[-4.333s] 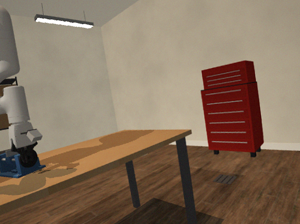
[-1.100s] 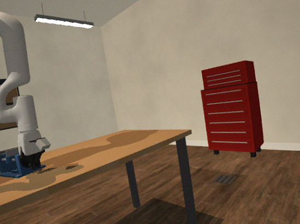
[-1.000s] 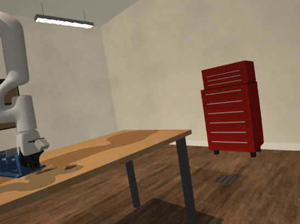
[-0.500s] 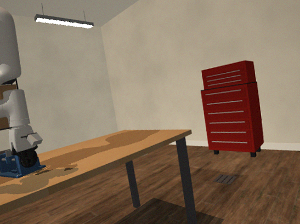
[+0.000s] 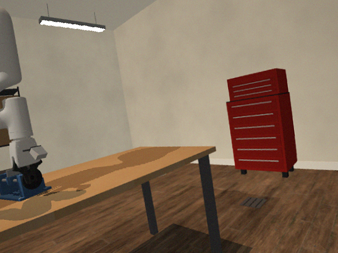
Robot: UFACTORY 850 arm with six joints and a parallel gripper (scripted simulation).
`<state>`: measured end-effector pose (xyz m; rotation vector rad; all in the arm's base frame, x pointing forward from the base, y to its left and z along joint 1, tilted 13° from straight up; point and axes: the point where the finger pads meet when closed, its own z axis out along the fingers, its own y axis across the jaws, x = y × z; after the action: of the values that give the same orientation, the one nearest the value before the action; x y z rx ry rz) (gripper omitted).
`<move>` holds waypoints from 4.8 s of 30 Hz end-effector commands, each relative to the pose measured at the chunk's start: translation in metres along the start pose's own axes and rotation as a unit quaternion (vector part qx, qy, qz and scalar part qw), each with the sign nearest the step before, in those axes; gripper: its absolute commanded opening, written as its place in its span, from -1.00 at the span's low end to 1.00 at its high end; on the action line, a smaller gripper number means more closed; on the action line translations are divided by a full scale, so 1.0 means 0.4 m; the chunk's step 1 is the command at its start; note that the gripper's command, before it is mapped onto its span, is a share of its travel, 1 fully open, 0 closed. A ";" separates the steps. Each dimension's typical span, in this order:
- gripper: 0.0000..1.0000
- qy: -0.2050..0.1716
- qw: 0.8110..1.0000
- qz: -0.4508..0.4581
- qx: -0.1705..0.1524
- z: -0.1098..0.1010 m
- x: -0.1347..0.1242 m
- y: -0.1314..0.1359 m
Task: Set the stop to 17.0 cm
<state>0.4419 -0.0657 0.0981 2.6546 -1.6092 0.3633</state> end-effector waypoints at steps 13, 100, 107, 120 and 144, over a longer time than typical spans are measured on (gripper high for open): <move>-0.88 -0.003 1.000 0.000 -0.005 -0.039 0.002 -0.040; -0.88 -0.003 1.000 0.000 -0.005 0.045 0.001 0.006; -0.88 -0.003 1.000 0.000 -0.005 0.036 0.001 0.006; -0.88 -0.003 1.000 0.000 -0.005 0.026 0.001 0.006; -0.88 -0.003 1.000 0.000 -0.005 0.016 0.001 0.005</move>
<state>0.4413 -0.0677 0.0910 2.6527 -1.6082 0.3453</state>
